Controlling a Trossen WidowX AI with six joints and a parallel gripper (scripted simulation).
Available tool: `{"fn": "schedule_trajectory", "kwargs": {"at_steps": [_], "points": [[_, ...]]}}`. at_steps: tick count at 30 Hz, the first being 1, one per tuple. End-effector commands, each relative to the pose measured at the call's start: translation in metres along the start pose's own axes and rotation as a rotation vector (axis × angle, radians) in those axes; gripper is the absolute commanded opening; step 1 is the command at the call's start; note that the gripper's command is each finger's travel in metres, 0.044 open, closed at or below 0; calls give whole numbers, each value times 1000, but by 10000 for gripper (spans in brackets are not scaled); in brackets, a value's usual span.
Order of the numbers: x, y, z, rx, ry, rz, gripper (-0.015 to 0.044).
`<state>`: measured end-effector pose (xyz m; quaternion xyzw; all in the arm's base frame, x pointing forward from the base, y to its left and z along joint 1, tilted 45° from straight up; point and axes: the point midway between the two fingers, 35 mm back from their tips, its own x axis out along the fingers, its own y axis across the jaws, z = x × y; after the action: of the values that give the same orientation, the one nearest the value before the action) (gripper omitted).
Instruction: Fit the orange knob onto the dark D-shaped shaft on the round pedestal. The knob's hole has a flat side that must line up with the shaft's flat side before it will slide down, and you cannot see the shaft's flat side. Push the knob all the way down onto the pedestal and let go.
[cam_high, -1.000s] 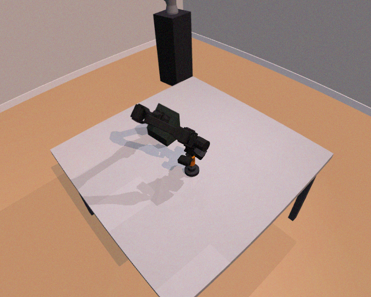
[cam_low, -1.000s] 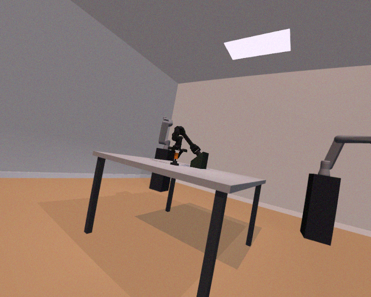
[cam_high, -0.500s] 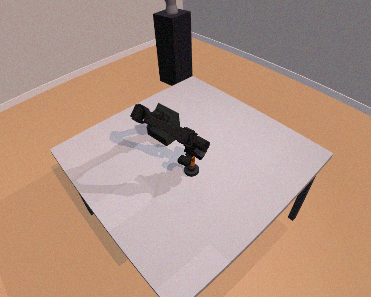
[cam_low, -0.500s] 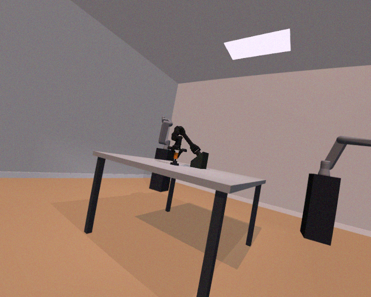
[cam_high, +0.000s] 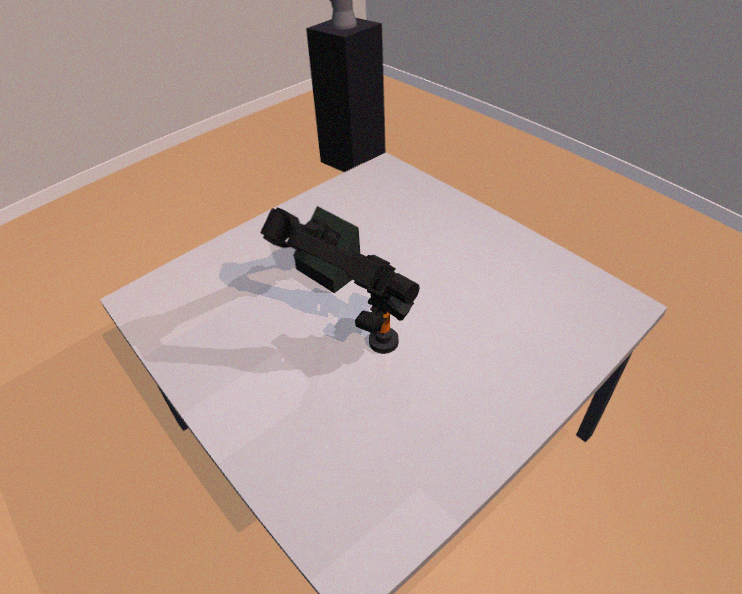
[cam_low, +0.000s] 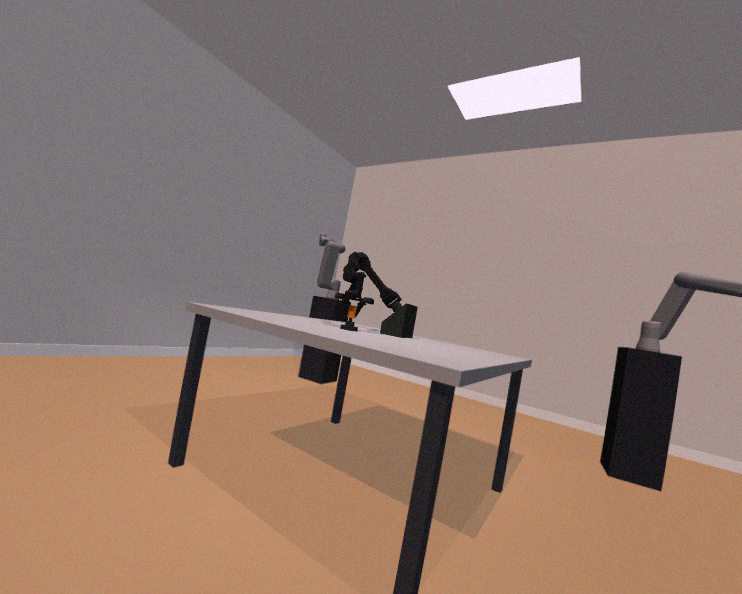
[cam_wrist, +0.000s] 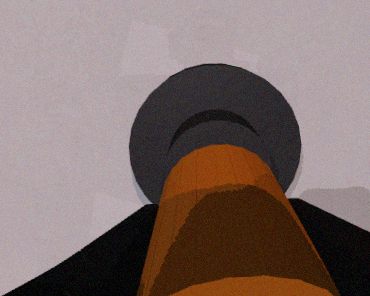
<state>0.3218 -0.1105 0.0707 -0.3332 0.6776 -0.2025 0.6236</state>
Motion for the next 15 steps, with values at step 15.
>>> {"fn": "schedule_trajectory", "kwargs": {"at_steps": [15], "points": [[-3,-1,3,-2,-4,-3,0]]}}
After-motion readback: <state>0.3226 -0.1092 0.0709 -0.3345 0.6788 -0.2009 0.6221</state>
